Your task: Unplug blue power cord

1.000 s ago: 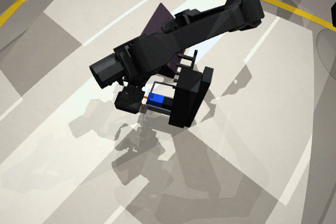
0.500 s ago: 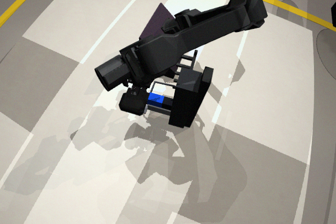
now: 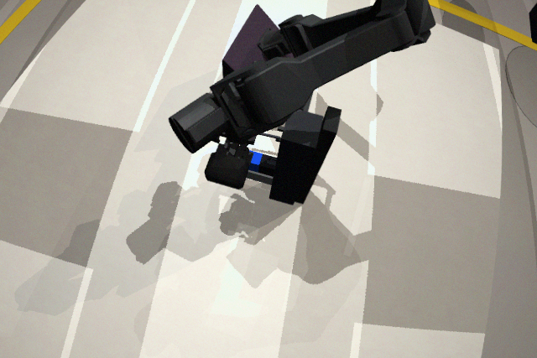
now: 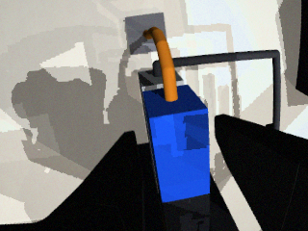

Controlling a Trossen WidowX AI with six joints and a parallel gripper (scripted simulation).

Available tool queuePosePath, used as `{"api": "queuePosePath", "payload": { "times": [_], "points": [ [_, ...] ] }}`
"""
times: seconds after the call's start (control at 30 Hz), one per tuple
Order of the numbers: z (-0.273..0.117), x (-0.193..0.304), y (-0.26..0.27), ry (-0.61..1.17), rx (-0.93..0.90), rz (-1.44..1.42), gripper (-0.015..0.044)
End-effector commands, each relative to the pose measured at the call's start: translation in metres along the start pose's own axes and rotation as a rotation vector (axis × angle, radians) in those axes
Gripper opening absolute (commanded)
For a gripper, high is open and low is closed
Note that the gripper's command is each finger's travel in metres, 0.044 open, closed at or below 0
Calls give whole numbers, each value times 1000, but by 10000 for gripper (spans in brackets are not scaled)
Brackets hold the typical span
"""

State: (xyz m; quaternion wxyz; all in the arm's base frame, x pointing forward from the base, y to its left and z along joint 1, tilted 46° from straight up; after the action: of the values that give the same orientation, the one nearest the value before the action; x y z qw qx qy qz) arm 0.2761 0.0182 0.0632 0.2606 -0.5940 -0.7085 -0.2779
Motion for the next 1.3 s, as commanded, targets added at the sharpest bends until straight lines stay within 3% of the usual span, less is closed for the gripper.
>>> {"api": "queuePosePath", "payload": {
  "times": [0.0,0.6,0.7,1.03,1.27],
  "points": [
    [2,5,-2,10,5,9,160],
    [14,5,-2,10,5,9,160],
    [12,4,-1,2,3,1,81],
    [12,4,-1,2,3,1,0],
    [12,-4,0,2,3,2,0]
  ]
}}
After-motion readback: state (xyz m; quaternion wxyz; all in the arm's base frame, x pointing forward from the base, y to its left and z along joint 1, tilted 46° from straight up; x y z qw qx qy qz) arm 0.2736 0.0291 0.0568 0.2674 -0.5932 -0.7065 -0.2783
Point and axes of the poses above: the point midway between the two fingers, 35 mm back from their tips, its own z axis out along the fingers, its own y axis across the jaws, x = y × z, the point moved 1 cm from there along -z, back along the fingers
